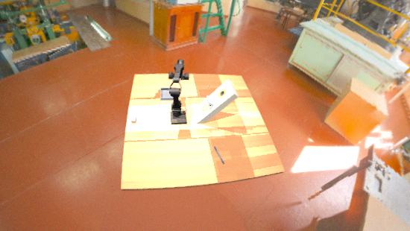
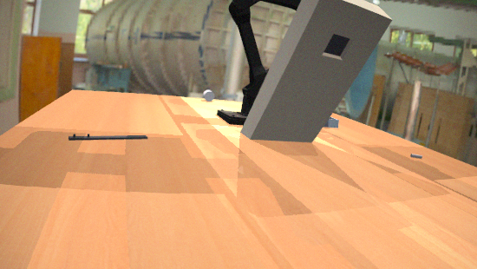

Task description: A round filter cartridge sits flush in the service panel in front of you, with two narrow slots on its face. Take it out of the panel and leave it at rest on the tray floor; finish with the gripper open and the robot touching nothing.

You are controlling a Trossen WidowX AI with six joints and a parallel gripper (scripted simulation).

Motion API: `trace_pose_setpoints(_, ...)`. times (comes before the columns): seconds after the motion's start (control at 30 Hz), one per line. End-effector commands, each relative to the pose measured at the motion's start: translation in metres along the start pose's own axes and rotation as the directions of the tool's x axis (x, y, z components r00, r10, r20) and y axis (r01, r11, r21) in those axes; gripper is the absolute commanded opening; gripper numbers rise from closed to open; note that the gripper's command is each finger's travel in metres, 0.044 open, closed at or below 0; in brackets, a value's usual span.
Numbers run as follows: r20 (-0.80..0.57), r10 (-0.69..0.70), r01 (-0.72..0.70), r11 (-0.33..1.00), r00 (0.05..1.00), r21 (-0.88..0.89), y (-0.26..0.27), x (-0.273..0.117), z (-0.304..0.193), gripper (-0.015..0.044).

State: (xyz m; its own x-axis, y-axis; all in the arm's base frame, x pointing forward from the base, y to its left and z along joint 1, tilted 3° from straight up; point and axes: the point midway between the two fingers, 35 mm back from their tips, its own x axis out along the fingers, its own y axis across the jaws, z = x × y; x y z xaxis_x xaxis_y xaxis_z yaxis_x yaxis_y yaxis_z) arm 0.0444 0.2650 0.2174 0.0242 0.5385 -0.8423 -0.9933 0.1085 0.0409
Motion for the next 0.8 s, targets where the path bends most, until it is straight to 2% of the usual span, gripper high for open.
trace_pose_setpoints(0.0,0.007,0.031,-0.031,0.998,0.999,-0.055,0.018,0.012,-0.007,0.0)
trace_pose_setpoints(0.53,-0.012,0.159,-0.156,0.953,0.987,-0.261,0.085,0.049,-0.048,0.0)
trace_pose_setpoints(0.77,-0.013,0.164,-0.161,0.949,0.986,-0.27,0.088,0.06,-0.053,0.0)
